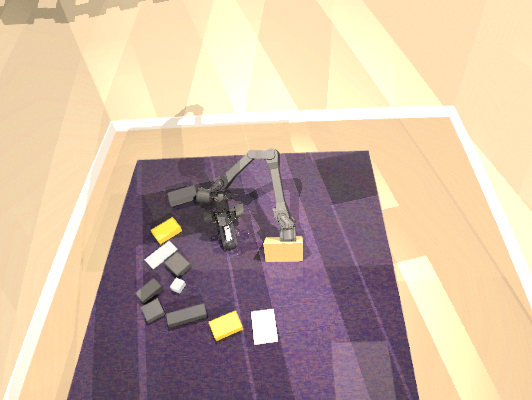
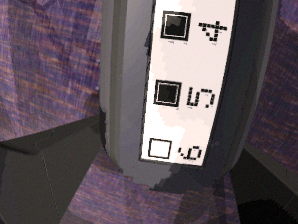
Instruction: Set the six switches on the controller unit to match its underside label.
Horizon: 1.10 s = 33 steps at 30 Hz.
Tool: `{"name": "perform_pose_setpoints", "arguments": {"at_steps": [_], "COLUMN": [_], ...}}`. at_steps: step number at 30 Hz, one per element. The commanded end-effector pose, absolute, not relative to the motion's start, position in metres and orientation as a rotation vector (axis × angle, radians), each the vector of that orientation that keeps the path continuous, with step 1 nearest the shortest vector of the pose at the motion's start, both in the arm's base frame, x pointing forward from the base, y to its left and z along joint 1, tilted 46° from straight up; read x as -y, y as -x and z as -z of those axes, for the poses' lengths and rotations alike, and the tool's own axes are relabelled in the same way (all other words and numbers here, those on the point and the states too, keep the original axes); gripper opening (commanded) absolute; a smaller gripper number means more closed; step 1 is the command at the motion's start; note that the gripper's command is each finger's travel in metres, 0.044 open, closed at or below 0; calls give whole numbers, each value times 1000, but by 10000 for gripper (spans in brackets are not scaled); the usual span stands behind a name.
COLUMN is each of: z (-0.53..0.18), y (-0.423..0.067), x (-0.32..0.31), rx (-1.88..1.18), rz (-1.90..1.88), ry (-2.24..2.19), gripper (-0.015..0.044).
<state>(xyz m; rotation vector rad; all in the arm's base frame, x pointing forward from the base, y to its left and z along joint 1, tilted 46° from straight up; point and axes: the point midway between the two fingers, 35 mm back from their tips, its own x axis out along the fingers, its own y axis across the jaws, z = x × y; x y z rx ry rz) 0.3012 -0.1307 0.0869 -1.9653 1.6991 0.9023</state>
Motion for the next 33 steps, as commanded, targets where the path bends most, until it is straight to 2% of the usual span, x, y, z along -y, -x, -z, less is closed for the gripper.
{"name": "perform_pose_setpoints", "arguments": {"at_steps": [1,14,18,26,33], "z": [-79,-80,-83,-83,-69], "y": [-298,-300,-301,-301,-285], "x": [132,134,135,135,69], "rx": [-1701,-1700,-1701,-1701,-1703], "rz": [-936,-920,-903,-903,-906], "ry": [1962,1964,1966,1966,1964], "gripper": [338,338,440,440,440]}}
